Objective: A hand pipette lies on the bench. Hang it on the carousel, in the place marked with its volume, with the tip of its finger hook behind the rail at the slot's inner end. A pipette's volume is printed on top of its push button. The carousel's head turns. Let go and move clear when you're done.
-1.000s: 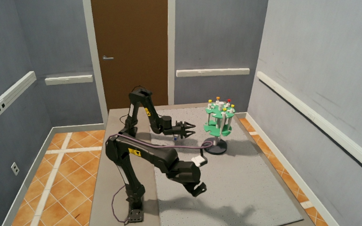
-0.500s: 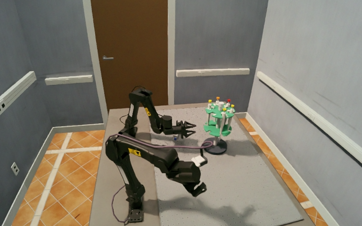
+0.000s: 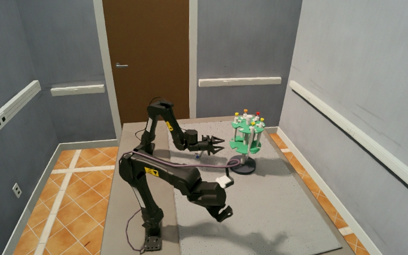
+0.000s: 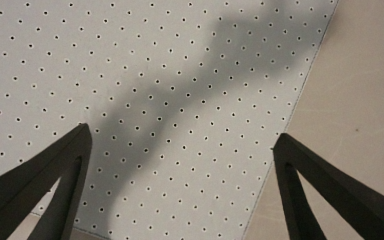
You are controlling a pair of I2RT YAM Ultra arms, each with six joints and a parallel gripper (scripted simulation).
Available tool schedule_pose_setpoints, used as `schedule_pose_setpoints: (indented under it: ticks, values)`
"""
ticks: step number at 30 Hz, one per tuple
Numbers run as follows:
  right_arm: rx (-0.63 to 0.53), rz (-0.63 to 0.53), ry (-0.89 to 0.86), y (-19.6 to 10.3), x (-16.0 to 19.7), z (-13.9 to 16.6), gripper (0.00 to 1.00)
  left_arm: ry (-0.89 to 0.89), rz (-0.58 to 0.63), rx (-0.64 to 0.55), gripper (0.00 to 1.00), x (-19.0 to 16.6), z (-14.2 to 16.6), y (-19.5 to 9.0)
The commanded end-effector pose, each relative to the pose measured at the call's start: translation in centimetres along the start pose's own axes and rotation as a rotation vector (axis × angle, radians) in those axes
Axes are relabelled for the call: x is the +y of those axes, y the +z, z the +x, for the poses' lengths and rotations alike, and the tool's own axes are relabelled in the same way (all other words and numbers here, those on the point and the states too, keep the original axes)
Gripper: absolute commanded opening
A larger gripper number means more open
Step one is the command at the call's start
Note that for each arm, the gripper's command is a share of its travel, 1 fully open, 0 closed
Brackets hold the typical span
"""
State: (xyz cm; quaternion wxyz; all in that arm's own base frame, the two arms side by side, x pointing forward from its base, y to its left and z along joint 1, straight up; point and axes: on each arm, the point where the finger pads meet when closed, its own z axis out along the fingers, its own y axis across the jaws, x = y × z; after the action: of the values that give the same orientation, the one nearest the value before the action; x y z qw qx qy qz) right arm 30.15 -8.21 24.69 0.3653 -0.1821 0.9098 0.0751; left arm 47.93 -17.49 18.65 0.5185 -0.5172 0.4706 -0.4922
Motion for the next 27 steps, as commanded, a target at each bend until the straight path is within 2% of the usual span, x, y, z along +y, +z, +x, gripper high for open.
schedule_pose_setpoints:
  ticks: [1,27]
  values:
    - [-0.028,0.007,-0.010,-0.3,-0.4,-0.6,1.00,0.026,-0.018,0.004,0.49,0.4,0.1,1.2]
    - [-0.028,0.007,-0.010,-0.3,-0.4,-0.6,1.00,0.025,-0.017,0.004,0.49,0.5,0.1,5.2]
